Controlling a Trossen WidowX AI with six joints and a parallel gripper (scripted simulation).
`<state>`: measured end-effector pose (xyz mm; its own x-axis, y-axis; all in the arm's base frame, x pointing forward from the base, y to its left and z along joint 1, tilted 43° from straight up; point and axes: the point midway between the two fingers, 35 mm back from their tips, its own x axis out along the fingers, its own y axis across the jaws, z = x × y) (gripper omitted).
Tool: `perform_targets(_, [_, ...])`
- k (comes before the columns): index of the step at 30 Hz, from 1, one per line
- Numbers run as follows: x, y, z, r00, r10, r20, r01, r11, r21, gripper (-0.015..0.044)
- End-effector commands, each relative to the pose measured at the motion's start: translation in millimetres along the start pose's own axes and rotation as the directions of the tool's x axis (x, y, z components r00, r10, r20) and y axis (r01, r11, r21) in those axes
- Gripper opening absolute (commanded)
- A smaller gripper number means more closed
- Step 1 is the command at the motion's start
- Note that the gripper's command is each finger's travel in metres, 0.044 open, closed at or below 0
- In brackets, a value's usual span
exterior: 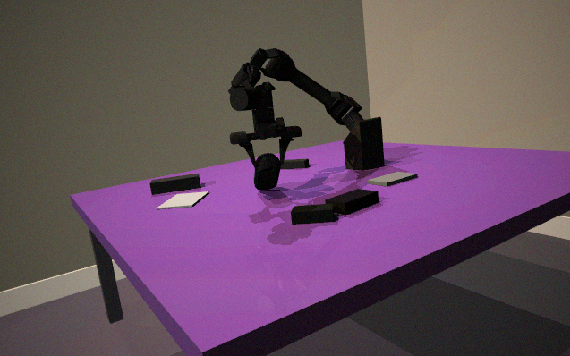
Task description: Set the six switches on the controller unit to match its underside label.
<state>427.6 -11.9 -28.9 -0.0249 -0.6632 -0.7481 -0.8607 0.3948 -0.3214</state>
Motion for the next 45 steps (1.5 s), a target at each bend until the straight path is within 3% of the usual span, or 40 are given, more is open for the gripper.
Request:
perform_targets(1, [11.7,0.7,-2.3,1.0,0.017,-0.02,-0.017,1.0,-0.002,0.0338])
perform_targets(45, [43.0,1.1,13.1,1.0,0.016,-0.02,-0.016,1.0,-0.002,0.0338])
